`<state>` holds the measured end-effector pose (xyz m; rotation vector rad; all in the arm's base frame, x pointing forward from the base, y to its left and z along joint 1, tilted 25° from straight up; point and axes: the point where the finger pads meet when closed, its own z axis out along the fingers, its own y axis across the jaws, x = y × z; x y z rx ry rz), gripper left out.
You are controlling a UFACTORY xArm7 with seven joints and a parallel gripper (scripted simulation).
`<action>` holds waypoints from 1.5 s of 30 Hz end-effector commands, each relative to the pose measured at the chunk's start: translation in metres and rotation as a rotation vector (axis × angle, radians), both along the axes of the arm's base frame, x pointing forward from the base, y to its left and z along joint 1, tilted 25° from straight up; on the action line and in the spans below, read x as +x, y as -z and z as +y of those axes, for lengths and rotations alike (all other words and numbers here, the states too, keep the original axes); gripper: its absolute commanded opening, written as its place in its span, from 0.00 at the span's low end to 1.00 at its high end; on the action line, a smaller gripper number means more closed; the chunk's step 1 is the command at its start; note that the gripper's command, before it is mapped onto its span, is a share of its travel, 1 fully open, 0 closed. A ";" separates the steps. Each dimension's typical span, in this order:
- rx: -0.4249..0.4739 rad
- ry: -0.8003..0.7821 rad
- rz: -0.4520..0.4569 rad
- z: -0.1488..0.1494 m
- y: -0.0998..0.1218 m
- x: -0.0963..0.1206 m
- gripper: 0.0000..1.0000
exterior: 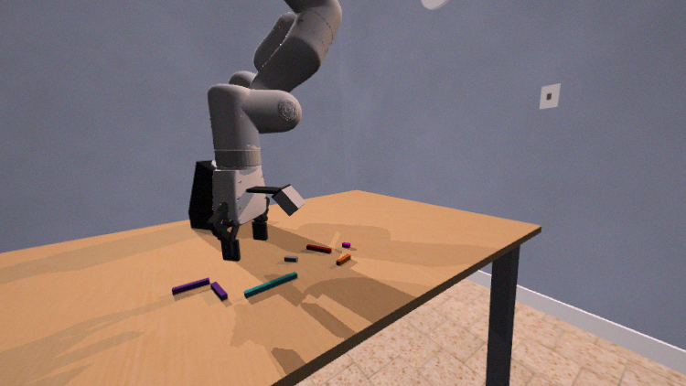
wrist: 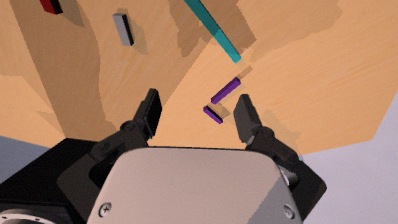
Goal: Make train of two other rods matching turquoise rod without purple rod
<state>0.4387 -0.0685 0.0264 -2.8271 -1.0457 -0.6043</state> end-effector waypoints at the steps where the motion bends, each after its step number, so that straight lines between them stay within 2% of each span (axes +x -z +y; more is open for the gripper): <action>1: -0.042 -0.150 -0.059 -0.014 0.003 0.000 1.00; 4: -0.051 -0.173 -0.064 -0.016 0.003 0.000 1.00; 6: -0.083 -0.259 -0.084 -0.024 0.005 -0.001 1.00; 19: -0.191 -0.547 -0.152 -0.050 0.012 -0.006 1.00; 21: -0.191 -0.547 -0.152 -0.050 0.012 -0.006 1.00; 28: -0.250 -0.705 -0.192 -0.064 0.016 -0.009 1.00; 45: -0.265 -0.741 -0.201 -0.067 0.017 -0.010 1.00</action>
